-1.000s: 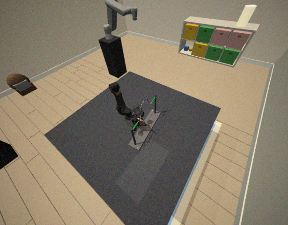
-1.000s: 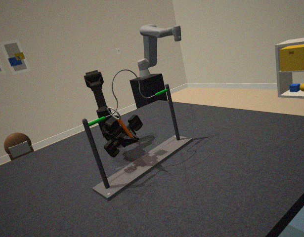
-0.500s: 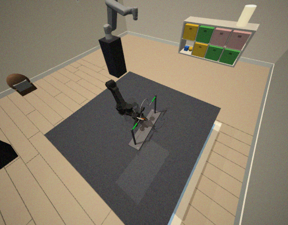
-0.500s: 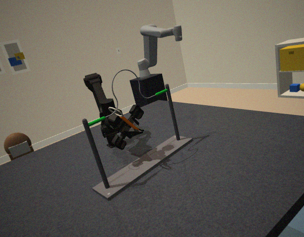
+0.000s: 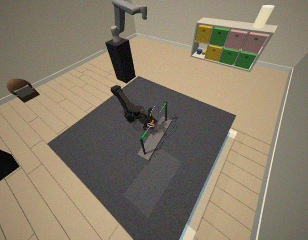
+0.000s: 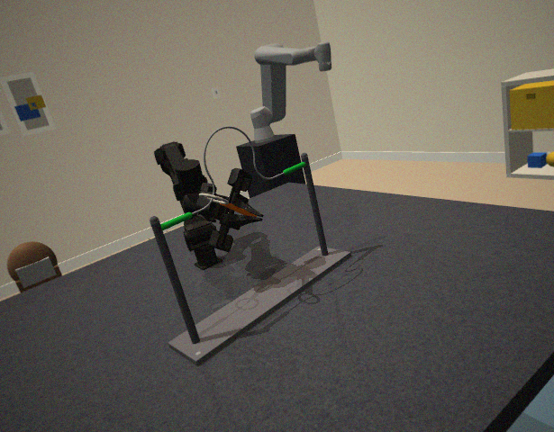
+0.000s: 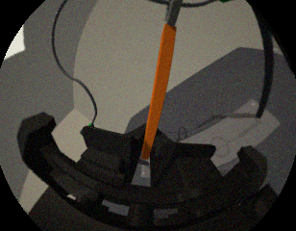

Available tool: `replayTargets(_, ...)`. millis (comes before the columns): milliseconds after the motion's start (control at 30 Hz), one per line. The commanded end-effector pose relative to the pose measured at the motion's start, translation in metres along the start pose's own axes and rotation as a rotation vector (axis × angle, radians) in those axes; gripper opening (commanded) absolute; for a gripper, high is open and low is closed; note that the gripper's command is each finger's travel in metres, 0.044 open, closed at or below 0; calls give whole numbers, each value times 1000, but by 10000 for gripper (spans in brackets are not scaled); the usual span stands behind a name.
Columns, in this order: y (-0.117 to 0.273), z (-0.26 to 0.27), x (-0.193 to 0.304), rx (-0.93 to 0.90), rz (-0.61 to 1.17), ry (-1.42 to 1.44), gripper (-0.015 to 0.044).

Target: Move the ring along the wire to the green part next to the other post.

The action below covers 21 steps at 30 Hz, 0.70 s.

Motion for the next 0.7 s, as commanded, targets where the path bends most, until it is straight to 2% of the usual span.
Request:
replayTargets(0, 8, 13, -4, -20, 50, -64, -150)
replayTargets(400, 32, 42, -22, -98, 260, -299, -150)
replayTargets(667, 37, 60, -28, -168, 291, -454, -150)
Point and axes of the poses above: the point midway between the two fingers, 35 mm back from their tips, its own y axis back along the fingers, its own z axis across the jaws, x = y × z, the point moved 9 cm from there along y, back along the fingers, and after that the axes turned 11 degrees about -y, right-handed, at the moved point
